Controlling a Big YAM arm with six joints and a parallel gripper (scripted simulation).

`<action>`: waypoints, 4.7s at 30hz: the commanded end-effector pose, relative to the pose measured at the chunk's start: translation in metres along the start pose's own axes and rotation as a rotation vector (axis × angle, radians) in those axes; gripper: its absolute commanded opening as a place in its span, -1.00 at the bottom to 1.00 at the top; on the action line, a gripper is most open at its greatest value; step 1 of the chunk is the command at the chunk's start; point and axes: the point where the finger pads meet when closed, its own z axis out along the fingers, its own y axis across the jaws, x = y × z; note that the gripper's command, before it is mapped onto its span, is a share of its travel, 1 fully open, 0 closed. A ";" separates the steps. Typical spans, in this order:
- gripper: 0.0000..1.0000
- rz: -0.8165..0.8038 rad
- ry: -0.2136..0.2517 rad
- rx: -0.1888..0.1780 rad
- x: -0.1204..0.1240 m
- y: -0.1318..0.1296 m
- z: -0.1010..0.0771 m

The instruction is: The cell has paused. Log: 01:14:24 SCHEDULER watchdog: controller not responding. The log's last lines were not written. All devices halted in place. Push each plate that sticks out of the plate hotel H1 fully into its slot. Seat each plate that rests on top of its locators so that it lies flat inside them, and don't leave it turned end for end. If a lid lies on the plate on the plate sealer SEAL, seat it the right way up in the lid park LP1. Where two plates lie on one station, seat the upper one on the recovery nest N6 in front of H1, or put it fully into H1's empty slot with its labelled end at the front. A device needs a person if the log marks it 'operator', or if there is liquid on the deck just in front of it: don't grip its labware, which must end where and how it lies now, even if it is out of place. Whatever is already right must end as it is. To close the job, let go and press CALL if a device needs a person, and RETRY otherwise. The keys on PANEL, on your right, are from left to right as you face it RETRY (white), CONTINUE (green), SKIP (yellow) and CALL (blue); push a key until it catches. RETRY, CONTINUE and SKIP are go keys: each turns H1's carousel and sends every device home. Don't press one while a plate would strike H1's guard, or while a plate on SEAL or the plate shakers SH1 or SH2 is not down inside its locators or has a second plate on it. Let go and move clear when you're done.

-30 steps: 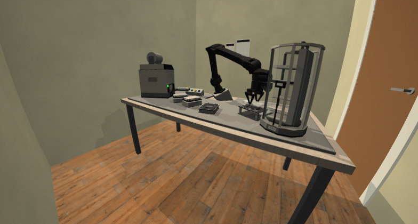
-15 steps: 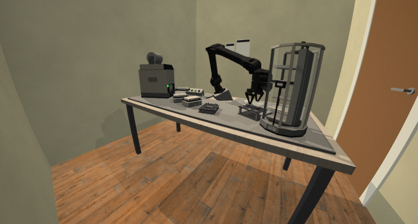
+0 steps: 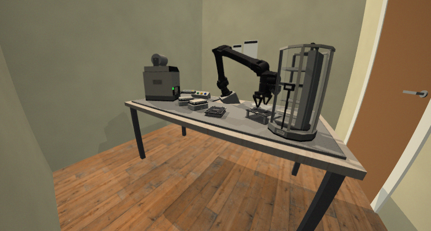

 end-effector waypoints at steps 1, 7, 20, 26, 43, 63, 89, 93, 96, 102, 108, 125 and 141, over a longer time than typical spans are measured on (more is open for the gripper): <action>0.64 0.009 0.018 -0.001 0.002 -0.006 0.019; 0.64 0.009 0.018 -0.001 0.002 -0.006 0.019; 0.64 0.009 0.018 -0.001 0.002 -0.006 0.019; 0.64 0.009 0.018 -0.001 0.002 -0.006 0.020; 0.64 0.009 0.018 -0.001 0.003 -0.006 0.023; 0.64 0.009 0.018 -0.001 0.003 -0.006 0.026; 0.64 0.009 0.018 -0.001 0.003 -0.006 0.030; 0.64 0.009 0.018 -0.001 0.003 -0.006 0.030; 0.64 0.009 0.018 -0.001 0.003 -0.006 0.031; 0.64 0.009 0.018 -0.001 0.003 -0.006 0.031; 0.64 0.009 0.018 -0.001 0.003 -0.006 0.032; 0.64 0.009 0.018 -0.001 0.003 -0.006 0.035; 0.64 0.009 0.018 -0.001 0.003 -0.006 0.037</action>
